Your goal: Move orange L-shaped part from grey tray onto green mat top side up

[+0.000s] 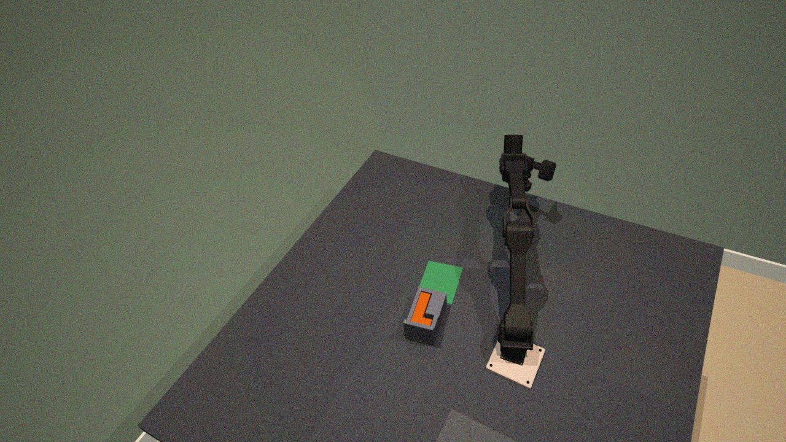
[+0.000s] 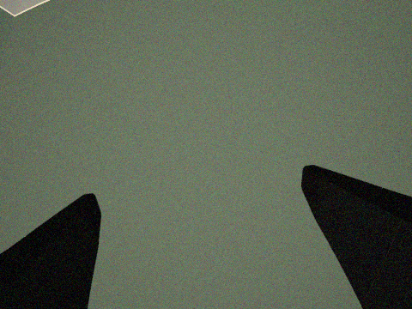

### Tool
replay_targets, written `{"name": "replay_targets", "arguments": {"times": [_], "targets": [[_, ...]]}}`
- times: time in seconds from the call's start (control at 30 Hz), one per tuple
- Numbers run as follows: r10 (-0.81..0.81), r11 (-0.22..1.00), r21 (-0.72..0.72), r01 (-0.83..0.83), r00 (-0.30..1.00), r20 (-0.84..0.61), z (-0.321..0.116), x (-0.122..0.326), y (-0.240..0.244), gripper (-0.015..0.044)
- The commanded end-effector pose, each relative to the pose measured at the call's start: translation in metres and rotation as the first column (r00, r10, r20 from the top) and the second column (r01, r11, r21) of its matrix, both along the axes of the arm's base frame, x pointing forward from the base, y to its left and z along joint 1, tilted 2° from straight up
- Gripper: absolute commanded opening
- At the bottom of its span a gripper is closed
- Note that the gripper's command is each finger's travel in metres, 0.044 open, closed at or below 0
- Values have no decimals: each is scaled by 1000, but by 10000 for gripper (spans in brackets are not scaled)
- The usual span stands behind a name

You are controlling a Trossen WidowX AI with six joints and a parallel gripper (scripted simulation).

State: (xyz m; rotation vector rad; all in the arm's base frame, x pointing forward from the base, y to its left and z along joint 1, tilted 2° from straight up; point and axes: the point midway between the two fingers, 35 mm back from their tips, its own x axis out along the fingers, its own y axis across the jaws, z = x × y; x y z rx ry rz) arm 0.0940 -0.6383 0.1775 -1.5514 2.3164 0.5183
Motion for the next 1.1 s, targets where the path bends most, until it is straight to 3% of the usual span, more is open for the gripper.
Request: {"name": "replay_targets", "arguments": {"times": [0.0, 0.27, 0.67, 1.07], "targets": [[3, 1000, -1, -3, 1000, 14, 0, 5, 2, 374], [50, 998, 25, -61, 944, 327, -1, 115, 62, 180], [-95, 973, 214, -80, 711, 697, -5, 248, 216, 180], [-429, 862, 505, -35, 479, 766, -8, 299, 387, 180]]}}
